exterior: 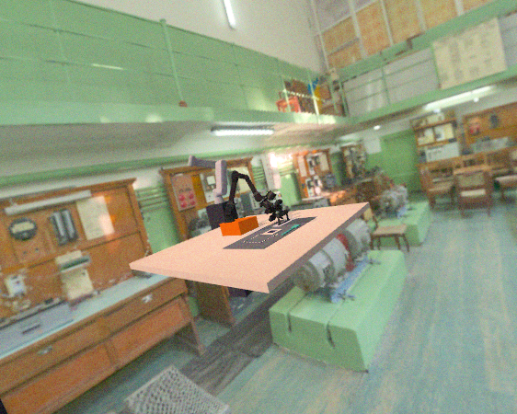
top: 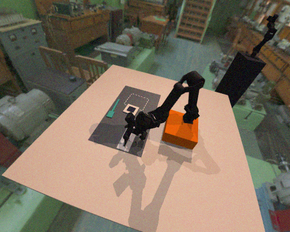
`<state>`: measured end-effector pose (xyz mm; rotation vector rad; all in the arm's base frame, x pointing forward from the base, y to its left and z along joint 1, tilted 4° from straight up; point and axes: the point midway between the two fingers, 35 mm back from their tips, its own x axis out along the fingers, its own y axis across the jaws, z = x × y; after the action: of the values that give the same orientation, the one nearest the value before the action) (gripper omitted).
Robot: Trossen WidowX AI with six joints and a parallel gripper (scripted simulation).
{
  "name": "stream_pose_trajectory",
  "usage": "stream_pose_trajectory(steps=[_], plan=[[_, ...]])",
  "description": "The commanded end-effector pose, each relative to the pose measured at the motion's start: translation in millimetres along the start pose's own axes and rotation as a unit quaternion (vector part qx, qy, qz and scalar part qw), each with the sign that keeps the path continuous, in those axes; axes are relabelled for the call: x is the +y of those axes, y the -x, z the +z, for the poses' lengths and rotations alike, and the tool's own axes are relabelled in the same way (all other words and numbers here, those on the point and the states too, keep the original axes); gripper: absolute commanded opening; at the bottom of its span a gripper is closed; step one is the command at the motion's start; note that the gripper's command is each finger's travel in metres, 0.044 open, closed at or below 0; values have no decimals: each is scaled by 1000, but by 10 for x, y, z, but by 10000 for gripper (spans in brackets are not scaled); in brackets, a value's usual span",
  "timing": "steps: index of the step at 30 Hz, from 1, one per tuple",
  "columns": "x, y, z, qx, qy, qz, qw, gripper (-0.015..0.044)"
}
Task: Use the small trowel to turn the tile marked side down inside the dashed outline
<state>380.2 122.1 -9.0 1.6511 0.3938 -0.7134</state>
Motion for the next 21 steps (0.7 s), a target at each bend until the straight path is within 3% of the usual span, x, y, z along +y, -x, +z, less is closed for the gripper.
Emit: stream_pose_trajectory(steps=[1, 21], plan=[[70, 40, -11, 1, 0, 0, 1000, 0], [467, 386, -4, 0, 0, 1, 1000, 0]])
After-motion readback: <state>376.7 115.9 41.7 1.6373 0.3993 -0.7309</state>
